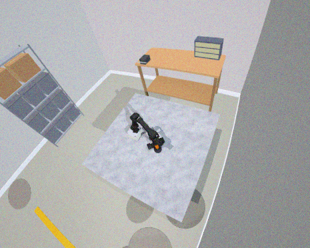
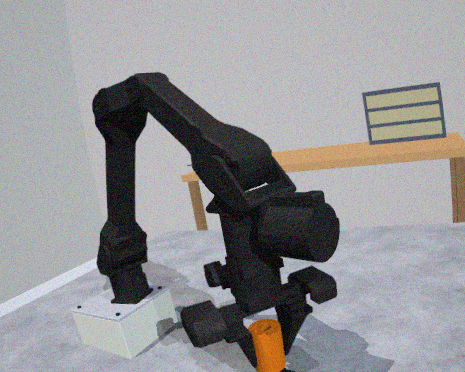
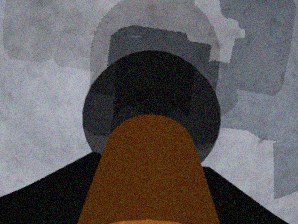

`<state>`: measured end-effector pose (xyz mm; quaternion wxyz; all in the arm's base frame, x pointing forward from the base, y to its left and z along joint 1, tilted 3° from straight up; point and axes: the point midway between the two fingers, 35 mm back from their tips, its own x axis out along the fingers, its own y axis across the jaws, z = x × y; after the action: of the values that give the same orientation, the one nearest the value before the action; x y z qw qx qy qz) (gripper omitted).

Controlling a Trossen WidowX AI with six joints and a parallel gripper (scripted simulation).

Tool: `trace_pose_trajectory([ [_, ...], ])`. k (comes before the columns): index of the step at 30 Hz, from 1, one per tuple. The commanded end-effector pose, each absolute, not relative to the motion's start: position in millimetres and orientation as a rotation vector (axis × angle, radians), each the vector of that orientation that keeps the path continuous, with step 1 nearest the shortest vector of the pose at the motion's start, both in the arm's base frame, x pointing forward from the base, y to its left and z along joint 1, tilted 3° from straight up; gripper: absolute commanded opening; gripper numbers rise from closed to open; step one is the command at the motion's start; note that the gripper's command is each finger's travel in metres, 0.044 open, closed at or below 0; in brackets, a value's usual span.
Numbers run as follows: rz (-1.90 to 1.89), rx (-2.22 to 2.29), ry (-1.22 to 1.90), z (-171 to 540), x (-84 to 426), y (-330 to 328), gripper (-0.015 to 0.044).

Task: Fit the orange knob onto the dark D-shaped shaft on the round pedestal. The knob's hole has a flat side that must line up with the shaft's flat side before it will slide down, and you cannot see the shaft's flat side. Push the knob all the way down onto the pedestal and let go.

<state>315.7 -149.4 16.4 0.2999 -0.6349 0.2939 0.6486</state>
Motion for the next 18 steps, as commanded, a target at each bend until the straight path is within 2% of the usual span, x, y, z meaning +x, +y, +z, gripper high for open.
trace_pose_trajectory([
  [1, 1.721, -1.696, 0.778, 16.5, 317.2, -150.3, 0.0000],
  [10, 1.727, -1.702, 0.772, 21.3, 318.0, -150.5, 0.0000],
  [18, 1.857, -1.832, 0.615, 18.5, 316.3, -149.3, 0.0000],
])
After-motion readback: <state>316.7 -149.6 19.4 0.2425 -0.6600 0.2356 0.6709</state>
